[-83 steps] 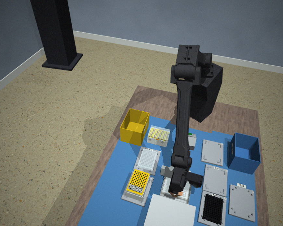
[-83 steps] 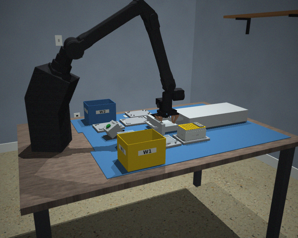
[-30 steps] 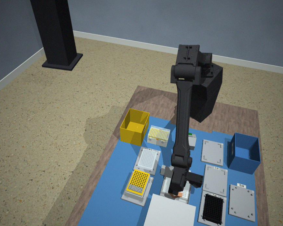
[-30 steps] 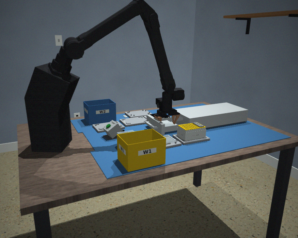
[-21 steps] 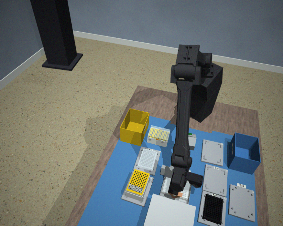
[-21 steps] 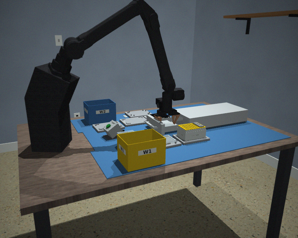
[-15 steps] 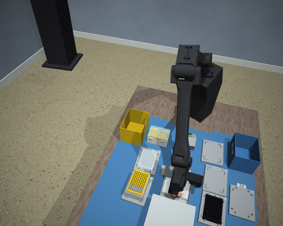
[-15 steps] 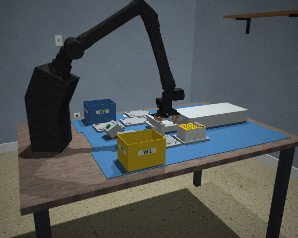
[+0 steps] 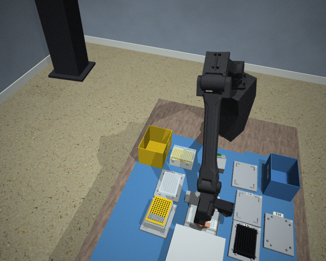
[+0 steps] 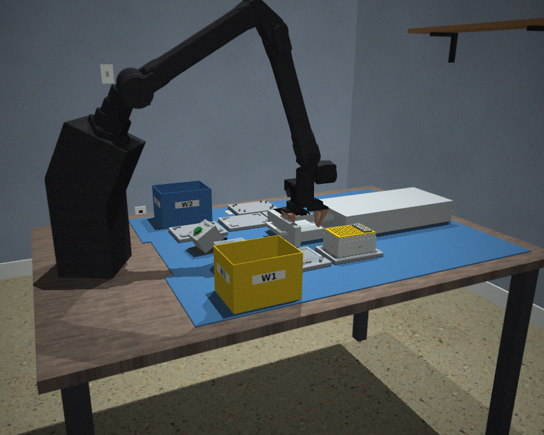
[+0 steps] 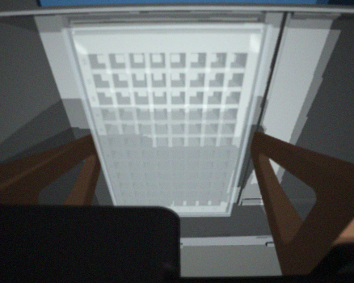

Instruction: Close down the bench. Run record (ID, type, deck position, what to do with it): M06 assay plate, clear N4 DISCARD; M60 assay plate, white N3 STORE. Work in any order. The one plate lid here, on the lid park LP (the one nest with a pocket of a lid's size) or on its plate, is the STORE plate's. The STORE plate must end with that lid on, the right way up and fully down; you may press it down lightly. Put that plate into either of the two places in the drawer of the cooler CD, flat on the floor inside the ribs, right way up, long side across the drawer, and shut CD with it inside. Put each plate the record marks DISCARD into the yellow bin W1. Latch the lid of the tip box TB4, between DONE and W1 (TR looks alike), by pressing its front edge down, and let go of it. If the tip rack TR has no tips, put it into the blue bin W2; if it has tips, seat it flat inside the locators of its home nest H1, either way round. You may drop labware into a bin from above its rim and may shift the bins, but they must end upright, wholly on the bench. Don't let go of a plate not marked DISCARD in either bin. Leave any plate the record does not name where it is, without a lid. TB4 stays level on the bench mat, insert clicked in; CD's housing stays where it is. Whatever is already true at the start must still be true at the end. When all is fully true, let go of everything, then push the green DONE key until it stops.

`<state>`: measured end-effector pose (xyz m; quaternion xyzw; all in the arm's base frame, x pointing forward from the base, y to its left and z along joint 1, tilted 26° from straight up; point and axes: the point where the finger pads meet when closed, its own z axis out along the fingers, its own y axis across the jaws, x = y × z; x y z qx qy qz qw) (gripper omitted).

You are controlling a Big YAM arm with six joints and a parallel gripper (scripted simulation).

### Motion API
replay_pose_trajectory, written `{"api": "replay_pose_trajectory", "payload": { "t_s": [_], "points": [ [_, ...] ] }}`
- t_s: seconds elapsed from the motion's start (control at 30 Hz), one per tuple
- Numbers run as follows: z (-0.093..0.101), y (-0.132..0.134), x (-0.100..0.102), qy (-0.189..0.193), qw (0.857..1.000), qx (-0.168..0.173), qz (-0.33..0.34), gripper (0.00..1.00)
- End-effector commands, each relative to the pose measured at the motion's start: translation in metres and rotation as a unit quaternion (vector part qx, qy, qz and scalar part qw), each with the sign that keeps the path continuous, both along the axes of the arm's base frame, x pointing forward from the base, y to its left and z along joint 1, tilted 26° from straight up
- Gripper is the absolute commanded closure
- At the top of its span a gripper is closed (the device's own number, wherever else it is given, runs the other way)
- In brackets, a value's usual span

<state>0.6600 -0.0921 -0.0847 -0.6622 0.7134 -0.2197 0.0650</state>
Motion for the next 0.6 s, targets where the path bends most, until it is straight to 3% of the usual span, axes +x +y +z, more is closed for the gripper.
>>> {"api": "replay_pose_trajectory", "payload": {
  "t_s": [0.0,0.1,0.13,0.23,0.57],
  "points": [
    [-0.004,-0.006,-0.008,0.006,1.000,0.000,0.002,0.00],
    [-0.004,-0.006,-0.008,0.006,1.000,0.000,0.002,0.00],
    [0.013,-0.005,-0.004,-0.004,1.000,-0.001,0.002,0.00],
    [0.019,-0.003,-0.004,-0.005,1.000,-0.001,0.002,0.00],
    [0.030,0.013,-0.008,-0.005,1.000,0.002,0.005,0.00]
  ]
}}
